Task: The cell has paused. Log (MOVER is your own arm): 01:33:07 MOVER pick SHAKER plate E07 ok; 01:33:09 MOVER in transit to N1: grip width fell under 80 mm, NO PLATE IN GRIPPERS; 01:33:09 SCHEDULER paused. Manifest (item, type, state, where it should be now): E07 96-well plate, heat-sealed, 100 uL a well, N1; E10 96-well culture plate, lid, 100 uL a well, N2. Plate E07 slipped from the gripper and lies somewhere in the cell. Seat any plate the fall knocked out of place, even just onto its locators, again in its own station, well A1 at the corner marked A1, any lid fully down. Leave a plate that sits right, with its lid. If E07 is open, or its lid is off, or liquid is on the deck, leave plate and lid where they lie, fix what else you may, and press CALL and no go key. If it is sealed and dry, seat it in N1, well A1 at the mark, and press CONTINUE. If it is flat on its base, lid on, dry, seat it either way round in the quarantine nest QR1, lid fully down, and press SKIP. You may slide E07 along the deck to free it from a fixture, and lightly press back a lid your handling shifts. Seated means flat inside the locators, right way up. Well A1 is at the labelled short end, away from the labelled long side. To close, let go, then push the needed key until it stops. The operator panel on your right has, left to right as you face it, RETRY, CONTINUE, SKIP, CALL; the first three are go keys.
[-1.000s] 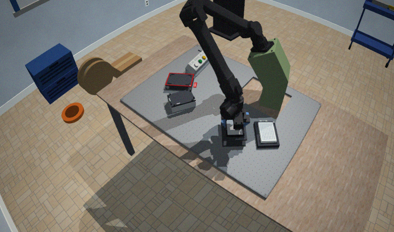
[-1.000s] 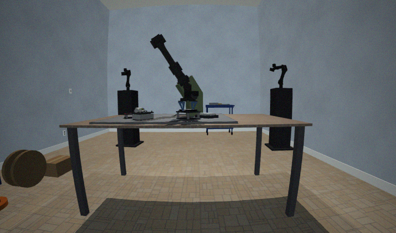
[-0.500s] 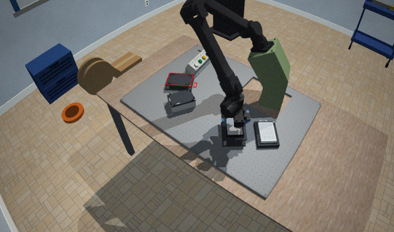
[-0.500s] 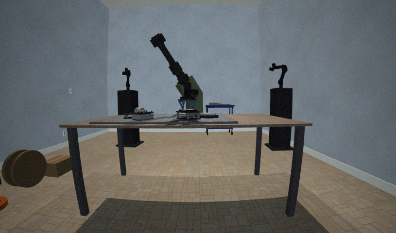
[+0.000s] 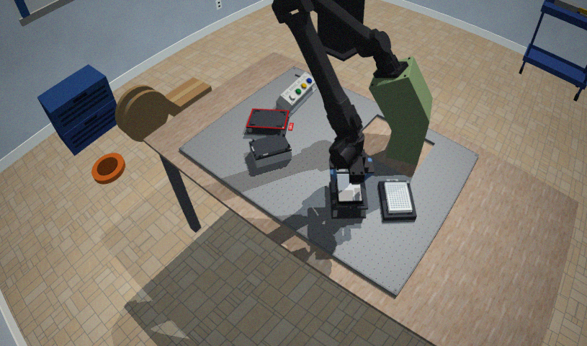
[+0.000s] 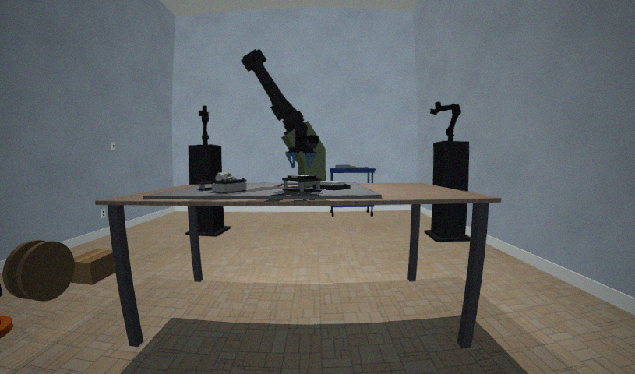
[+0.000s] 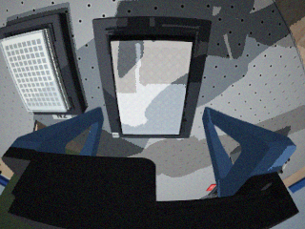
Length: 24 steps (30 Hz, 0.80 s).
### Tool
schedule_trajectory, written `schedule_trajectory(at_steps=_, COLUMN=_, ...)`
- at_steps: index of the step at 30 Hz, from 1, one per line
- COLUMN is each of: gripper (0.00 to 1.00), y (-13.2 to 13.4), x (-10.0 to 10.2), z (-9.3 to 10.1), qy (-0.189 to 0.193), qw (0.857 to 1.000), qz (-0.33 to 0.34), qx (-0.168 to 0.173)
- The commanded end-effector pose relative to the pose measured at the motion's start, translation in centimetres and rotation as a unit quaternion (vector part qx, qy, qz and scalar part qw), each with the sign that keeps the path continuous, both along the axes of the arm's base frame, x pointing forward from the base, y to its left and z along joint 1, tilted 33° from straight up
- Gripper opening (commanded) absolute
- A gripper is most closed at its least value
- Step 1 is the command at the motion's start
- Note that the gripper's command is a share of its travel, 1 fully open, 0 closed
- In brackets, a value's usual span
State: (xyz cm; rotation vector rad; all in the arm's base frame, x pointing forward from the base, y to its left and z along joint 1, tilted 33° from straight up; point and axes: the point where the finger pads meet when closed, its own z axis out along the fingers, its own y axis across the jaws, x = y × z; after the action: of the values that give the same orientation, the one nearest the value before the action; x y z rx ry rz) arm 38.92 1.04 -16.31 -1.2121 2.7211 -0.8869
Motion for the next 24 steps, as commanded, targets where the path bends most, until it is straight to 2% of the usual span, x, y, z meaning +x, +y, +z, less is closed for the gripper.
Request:
schedule_trajectory(at_steps=1, gripper=1.0, y=0.33, x=0.31, z=0.31, qy=-0.007, qw=1.0, qz=-0.004, qx=0.003)
schedule_trajectory(at_steps=3, gripper=1.0, y=0.21, x=-0.29, z=0.03, qy=0.0, qw=1.0, qz=-0.008, qx=0.0)
schedule_trajectory(at_steps=6, gripper=1.0, y=0.22, x=-0.29, z=0.03, qy=0.0, qw=1.0, qz=-0.008, qx=0.001)
schedule_trajectory(at_steps=7, gripper=1.0, y=0.33, x=0.31, z=0.32, qy=-0.007, qw=1.0, qz=-0.004, qx=0.003)
schedule_trajectory(at_steps=24, gripper=1.0, y=0.33, x=0.31, z=0.32, qy=-0.007, qw=1.0, qz=-0.004, qx=0.003)
